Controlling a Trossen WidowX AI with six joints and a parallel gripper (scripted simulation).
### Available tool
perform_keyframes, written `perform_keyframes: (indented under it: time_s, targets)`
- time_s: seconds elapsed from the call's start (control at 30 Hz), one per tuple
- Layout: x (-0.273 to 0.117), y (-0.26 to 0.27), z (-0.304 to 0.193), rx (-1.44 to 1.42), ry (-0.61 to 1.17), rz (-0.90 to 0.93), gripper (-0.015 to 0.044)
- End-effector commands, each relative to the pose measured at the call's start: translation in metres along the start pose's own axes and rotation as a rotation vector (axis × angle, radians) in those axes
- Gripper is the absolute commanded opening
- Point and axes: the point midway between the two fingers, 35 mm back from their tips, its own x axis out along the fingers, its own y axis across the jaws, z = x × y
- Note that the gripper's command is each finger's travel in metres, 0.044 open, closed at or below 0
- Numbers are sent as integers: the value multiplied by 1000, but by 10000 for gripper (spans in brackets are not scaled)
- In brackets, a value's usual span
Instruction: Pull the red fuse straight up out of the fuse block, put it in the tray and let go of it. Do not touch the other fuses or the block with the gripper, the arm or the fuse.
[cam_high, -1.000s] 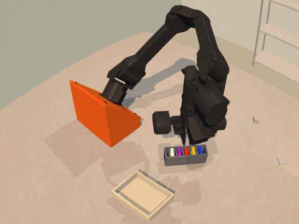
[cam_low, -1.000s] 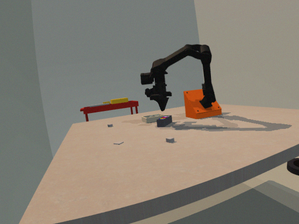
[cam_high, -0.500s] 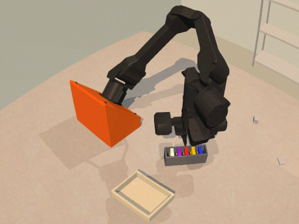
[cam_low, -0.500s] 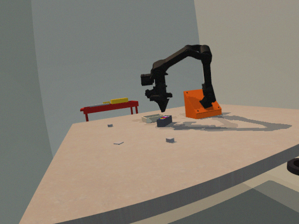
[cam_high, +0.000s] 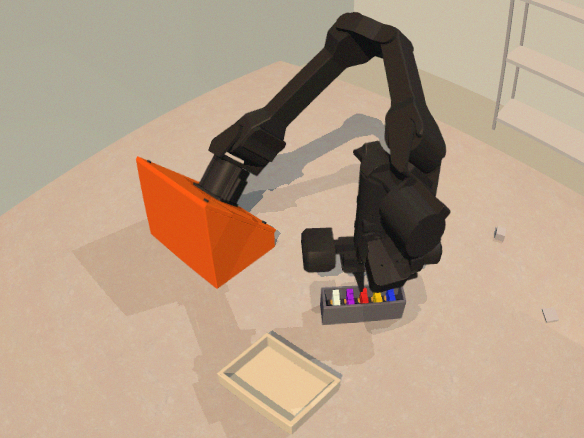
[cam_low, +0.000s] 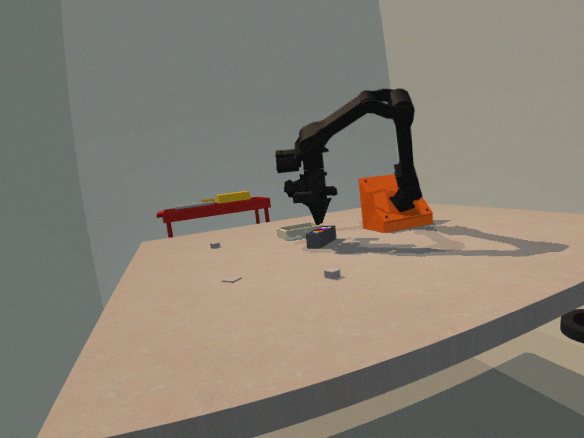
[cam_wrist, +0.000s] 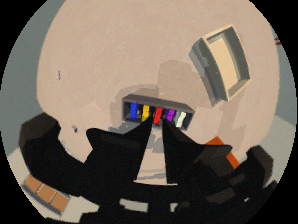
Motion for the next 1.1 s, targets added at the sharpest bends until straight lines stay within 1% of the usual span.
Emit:
perform_keyframes:
  time_s: [0.0,1.07]
  targets:
    - [6,-1,-2,7,11,1,74]
    - [22,-1,-3,6,12,2,74]
